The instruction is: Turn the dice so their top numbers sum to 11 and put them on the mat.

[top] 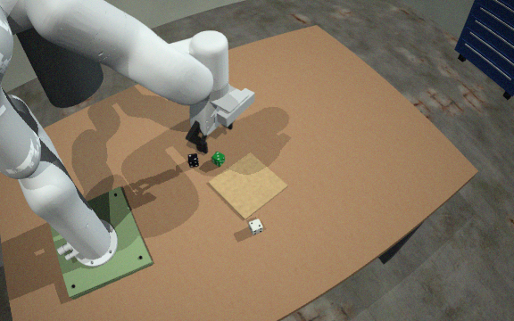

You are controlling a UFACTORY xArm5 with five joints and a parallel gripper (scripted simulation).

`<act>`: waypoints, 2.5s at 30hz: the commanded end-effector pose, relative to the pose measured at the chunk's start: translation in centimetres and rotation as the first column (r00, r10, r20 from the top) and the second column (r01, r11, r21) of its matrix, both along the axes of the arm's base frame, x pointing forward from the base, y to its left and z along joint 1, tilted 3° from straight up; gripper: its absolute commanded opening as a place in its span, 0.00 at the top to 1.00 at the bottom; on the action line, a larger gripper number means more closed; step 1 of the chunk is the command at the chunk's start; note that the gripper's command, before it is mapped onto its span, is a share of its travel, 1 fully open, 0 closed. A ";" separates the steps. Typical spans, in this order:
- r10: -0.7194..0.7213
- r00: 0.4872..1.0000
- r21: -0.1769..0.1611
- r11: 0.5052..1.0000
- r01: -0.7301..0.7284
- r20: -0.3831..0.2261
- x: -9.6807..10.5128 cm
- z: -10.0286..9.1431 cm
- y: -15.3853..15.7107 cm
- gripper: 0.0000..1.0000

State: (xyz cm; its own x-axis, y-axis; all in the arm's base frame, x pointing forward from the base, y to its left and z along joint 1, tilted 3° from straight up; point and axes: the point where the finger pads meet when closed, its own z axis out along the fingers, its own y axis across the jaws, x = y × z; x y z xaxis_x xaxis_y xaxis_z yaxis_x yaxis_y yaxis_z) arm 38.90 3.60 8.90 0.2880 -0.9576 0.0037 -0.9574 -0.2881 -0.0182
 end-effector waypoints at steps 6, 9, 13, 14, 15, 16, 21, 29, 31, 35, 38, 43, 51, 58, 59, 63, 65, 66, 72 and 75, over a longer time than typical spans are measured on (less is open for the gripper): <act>0.048 0.999 -0.001 0.999 -0.048 0.005 0.1 0.0 0.0 0.58; 0.048 0.999 -0.001 0.999 -0.048 0.005 0.1 0.0 0.0 0.58; 0.048 0.999 -0.001 0.999 -0.048 0.005 0.1 0.0 0.0 0.58; 0.048 0.999 -0.001 0.999 -0.048 0.005 0.1 0.0 0.0 0.58; 0.048 0.999 -0.001 0.999 -0.048 0.005 0.1 0.0 0.0 0.58; 0.048 0.999 -0.001 0.999 -0.048 0.005 0.1 0.0 0.0 0.58; 0.048 0.999 -0.001 0.999 -0.048 0.005 0.1 0.0 0.0 0.58; 0.048 0.999 -0.001 0.999 -0.048 0.005 0.1 0.0 0.0 0.58; 0.048 0.999 -0.001 0.999 -0.048 0.005 0.1 0.0 0.0 0.58; 0.048 0.999 -0.001 0.999 -0.048 0.005 0.1 0.0 0.0 0.58; 0.048 0.999 -0.001 0.999 -0.048 0.005 0.1 0.0 0.0 0.58; 0.048 0.999 -0.001 0.999 -0.048 0.005 0.1 -0.1 0.0 0.58; 0.048 0.999 -0.001 0.999 -0.048 0.005 0.2 -0.5 0.0 0.58; 0.048 0.999 -0.001 0.999 -0.048 0.005 0.2 -1.1 -0.1 0.58; 0.048 0.999 -0.001 0.999 -0.048 0.005 0.2 -1.2 -0.1 0.58; 0.048 0.999 -0.001 0.999 -0.048 0.005 0.2 -1.8 -0.1 0.58; 0.048 0.999 -0.001 0.999 -0.048 0.005 0.2 -2.1 -0.1 0.58; 0.048 0.999 -0.001 0.999 -0.048 0.005 0.2 -2.3 -0.1 0.58; 0.048 0.999 -0.001 0.999 -0.048 0.005 0.2 -2.9 -0.2 0.58; 0.048 0.999 -0.001 0.999 -0.048 0.005 0.2 -3.4 -0.2 0.58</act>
